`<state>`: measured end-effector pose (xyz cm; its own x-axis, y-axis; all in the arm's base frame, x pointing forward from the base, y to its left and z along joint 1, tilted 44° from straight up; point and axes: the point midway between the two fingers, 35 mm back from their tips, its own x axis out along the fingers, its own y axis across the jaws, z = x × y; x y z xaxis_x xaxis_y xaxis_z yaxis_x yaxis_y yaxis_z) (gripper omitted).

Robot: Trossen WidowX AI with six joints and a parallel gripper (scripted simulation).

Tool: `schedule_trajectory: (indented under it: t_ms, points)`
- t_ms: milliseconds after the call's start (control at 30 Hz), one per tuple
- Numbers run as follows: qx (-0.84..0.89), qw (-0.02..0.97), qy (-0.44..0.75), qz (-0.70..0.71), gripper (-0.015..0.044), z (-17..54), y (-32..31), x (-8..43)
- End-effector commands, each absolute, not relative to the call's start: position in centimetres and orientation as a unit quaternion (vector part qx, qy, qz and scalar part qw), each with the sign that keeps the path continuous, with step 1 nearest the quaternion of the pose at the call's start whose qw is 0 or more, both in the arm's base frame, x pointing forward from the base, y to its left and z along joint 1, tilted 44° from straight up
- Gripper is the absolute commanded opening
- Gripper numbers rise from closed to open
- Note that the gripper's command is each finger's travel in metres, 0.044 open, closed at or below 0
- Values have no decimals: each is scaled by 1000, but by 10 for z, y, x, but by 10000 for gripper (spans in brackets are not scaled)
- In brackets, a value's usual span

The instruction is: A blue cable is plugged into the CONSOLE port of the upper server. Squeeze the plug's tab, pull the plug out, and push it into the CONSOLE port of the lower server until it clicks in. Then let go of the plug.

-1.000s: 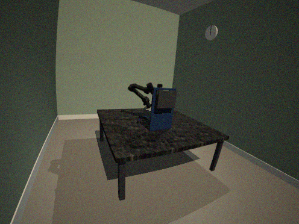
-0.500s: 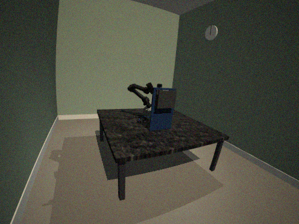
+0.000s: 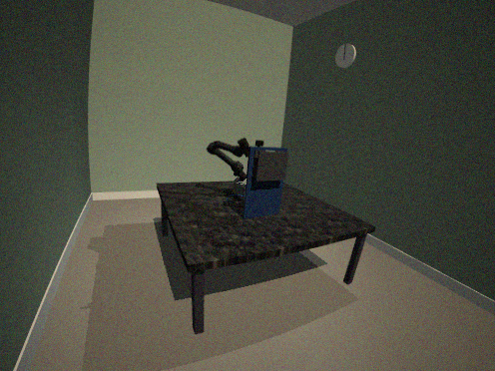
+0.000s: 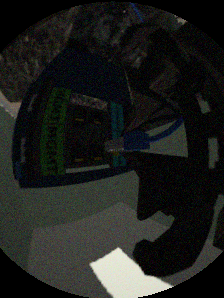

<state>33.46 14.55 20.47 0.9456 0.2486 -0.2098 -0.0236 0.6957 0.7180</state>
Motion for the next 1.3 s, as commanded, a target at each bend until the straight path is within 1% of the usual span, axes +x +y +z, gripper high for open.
schedule_trajectory:
  t_ms: [0, 567, 900, 1267]
  points:
    - [386, 908, 145, 77, 0, 206, 146, 331]
    - [386, 908, 146, 76, 0, 202, 145, 322]
    - [386, 908, 146, 76, 0, 168, 115, 330]
    - [385, 908, 145, 77, 0, 139, 84, 326]
